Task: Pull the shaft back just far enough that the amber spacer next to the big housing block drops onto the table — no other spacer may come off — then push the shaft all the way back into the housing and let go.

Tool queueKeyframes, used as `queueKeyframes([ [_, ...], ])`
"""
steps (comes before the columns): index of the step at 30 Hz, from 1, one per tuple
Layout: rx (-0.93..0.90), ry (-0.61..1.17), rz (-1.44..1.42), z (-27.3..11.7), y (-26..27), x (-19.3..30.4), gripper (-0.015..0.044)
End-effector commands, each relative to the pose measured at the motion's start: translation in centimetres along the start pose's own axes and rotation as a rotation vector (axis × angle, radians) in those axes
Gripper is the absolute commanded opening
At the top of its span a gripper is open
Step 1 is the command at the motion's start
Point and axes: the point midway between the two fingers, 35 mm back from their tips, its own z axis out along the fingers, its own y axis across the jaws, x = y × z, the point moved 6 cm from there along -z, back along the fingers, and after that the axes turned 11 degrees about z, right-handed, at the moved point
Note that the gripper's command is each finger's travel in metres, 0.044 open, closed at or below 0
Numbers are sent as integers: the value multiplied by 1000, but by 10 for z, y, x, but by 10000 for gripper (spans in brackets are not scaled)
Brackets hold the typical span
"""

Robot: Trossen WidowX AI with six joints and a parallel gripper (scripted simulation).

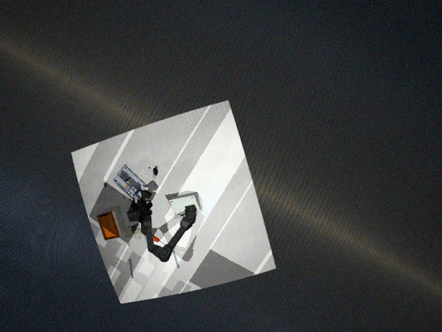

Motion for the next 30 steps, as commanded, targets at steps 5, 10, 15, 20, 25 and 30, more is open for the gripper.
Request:
queueKeyframes([
  [5, -2, 5, 3, 9, 0, 0, 440],
  [10, -2, 5, 3, 16, 0, 0, 440],
  [15, -2, -2, 1, 16, 1, -1, 414],
  [20, -2, -2, 1, 16, 1, -1, 282],
  [25, -2, -2, 1, 16, 1, -1, 151],
  [30, -2, -2, 1, 16, 1, -1, 40],
])
